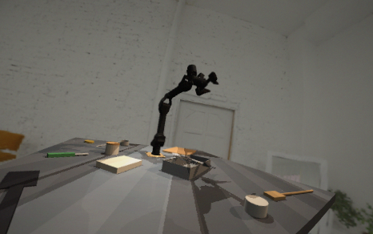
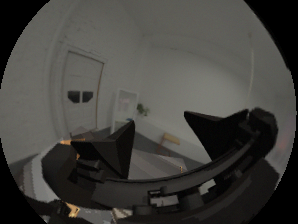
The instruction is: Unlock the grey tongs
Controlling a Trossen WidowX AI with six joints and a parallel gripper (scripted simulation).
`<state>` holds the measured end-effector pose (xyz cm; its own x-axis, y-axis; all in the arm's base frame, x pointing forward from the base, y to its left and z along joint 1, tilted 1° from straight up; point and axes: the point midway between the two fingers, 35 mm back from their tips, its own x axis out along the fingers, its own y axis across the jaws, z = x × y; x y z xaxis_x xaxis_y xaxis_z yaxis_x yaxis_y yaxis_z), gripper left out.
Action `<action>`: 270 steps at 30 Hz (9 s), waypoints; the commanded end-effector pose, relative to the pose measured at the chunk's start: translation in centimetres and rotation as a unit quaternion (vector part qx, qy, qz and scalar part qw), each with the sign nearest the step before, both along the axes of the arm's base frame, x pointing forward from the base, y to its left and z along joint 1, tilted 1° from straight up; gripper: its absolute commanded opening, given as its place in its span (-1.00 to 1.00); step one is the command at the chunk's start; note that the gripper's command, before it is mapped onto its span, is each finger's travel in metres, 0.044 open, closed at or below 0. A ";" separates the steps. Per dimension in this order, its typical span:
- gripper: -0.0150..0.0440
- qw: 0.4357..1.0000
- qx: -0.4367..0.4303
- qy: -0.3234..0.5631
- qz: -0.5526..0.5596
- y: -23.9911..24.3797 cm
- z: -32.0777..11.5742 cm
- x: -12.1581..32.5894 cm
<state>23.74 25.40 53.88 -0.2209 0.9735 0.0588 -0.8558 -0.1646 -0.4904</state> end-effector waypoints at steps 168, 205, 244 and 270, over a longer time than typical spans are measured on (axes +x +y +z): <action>-1.00 0.448 -0.562 0.438 -0.540 -11.8 -39.5 12.5; -1.00 0.550 -0.637 0.314 -0.440 1.6 -37.3 3.8; -1.00 0.649 -0.703 0.118 -0.266 11.6 -34.2 -15.4; -1.00 0.691 -0.713 -0.052 -0.104 11.3 -34.4 -32.1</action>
<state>-6.70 37.15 19.37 0.0055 0.0337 -0.9994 -0.9280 -0.3722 -0.0177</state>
